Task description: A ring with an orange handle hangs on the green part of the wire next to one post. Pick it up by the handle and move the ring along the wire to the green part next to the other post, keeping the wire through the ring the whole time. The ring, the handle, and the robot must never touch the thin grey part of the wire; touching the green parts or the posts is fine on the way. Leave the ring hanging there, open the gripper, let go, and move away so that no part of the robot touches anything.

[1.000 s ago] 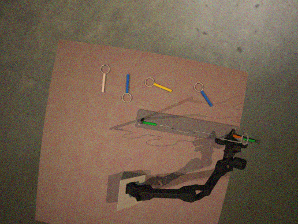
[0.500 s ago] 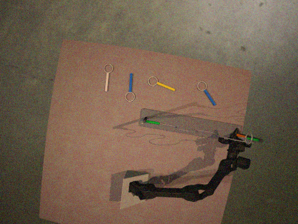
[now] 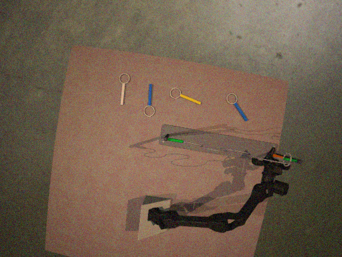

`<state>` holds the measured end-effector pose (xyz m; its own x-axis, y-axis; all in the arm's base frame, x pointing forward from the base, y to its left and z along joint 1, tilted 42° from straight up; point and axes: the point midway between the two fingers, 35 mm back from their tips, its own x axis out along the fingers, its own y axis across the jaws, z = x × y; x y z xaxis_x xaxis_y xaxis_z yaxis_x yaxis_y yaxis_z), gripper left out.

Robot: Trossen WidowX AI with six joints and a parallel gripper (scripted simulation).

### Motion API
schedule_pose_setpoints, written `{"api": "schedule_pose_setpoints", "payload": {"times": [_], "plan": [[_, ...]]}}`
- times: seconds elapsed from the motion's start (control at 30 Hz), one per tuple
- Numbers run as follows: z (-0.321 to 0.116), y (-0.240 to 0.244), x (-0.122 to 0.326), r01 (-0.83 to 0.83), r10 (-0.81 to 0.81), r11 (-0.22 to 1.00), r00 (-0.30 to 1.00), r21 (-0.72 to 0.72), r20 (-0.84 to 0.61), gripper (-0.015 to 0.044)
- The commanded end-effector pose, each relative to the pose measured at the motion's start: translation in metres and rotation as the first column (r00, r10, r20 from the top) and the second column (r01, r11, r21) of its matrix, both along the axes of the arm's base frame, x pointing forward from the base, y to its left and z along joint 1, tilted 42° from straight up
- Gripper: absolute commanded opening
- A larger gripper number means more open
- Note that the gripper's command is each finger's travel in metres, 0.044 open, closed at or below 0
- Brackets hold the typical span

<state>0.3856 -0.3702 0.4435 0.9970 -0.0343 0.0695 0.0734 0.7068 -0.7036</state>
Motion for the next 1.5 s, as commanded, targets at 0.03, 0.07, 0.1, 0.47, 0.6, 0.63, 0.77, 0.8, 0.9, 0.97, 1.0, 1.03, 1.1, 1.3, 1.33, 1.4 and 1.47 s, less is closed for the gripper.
{"api": "schedule_pose_setpoints", "payload": {"times": [0.03,0.07,0.1,0.47,0.6,0.63,0.77,0.8,0.9,0.97,1.0,1.03,1.1,1.3,1.33,1.4,1.47], "plan": [[-0.001,-0.001,0.000,0.004,-0.004,1.000,1.000,0.001,-0.002,-0.0150],[-0.001,-0.001,0.000,0.004,-0.004,1.000,1.000,0.001,-0.002,-0.0150],[-0.001,-0.001,0.000,0.004,-0.004,1.000,1.000,0.001,-0.002,-0.0150],[-0.001,-0.001,0.000,0.004,-0.004,1.000,1.000,0.001,-0.002,-0.0150],[-0.002,0.001,0.000,0.004,-0.004,1.000,1.000,0.002,-0.002,-0.0150],[-0.003,0.001,0.000,0.004,-0.004,1.000,1.000,0.002,-0.002,-0.0150],[-0.005,0.003,-0.002,0.019,-0.019,1.000,1.000,0.004,-0.017,-0.0150],[-0.006,0.004,-0.004,0.029,-0.028,1.000,0.999,0.005,-0.026,-0.0150],[-0.008,0.007,-0.010,0.066,-0.066,0.998,0.996,0.007,-0.064,-0.0150],[-0.010,0.009,-0.015,0.093,-0.092,0.996,0.992,0.009,-0.091,-0.0150],[-0.011,0.010,-0.017,0.106,-0.104,0.994,0.989,0.009,-0.104,-0.0150],[-0.011,0.011,-0.019,0.118,-0.116,0.993,0.986,0.009,-0.117,-0.0150],[-0.013,0.013,-0.023,0.142,-0.139,0.990,0.980,0.009,-0.141,-0.0150],[-0.016,0.020,-0.037,0.216,-0.209,0.976,0.953,0.009,-0.219,-0.0150],[-0.017,0.021,-0.039,0.227,-0.219,0.974,0.948,0.008,-0.231,-0.0150],[-0.018,0.024,-0.043,0.250,-0.240,0.968,0.937,0.009,-0.256,-0.0150],[-0.019,0.027,-0.047,0.273,-0.259,0.962,0.924,0.010,-0.281,-0.0150]]}}
